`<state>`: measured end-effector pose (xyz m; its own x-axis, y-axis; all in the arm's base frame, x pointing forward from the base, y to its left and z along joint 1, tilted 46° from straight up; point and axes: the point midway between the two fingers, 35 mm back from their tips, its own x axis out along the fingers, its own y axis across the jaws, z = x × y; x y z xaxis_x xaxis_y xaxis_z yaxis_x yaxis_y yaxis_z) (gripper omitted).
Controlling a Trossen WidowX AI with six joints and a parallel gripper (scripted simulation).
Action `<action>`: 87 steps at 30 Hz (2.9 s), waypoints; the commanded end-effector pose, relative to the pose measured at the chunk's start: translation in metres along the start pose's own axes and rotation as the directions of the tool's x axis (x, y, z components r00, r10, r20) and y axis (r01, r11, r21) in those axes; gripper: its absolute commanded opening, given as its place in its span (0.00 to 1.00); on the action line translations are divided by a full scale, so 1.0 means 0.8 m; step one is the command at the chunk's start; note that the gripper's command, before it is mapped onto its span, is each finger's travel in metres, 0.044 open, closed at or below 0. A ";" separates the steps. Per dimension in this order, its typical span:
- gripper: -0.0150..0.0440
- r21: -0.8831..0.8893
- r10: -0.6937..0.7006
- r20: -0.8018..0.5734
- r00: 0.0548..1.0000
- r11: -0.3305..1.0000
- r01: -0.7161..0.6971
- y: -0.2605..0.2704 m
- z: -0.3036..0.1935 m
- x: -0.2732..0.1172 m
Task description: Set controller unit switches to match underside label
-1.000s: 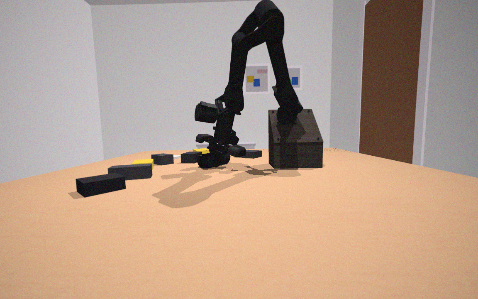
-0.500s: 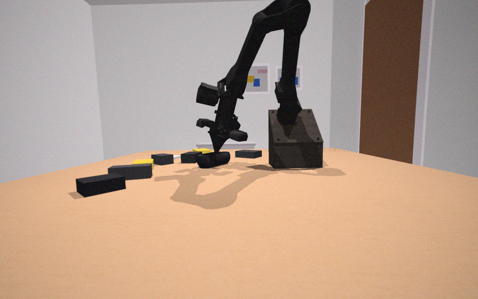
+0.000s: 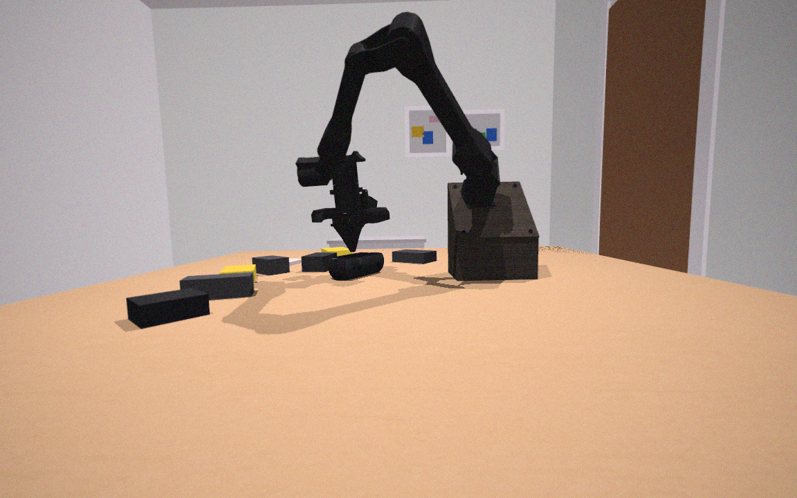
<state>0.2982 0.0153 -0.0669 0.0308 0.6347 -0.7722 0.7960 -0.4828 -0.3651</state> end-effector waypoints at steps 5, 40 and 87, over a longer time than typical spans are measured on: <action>0.25 -0.014 -0.182 -0.046 0.982 0.983 0.181 0.044 0.041 0.004; 0.25 0.002 -0.078 -0.128 0.989 0.997 0.079 0.003 0.079 -0.020; 0.25 0.011 -0.014 -0.132 0.991 1.000 0.015 -0.021 0.074 0.031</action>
<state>0.2523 0.0014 -0.1105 0.1050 0.7112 -0.6951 0.7930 -0.4816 -0.3731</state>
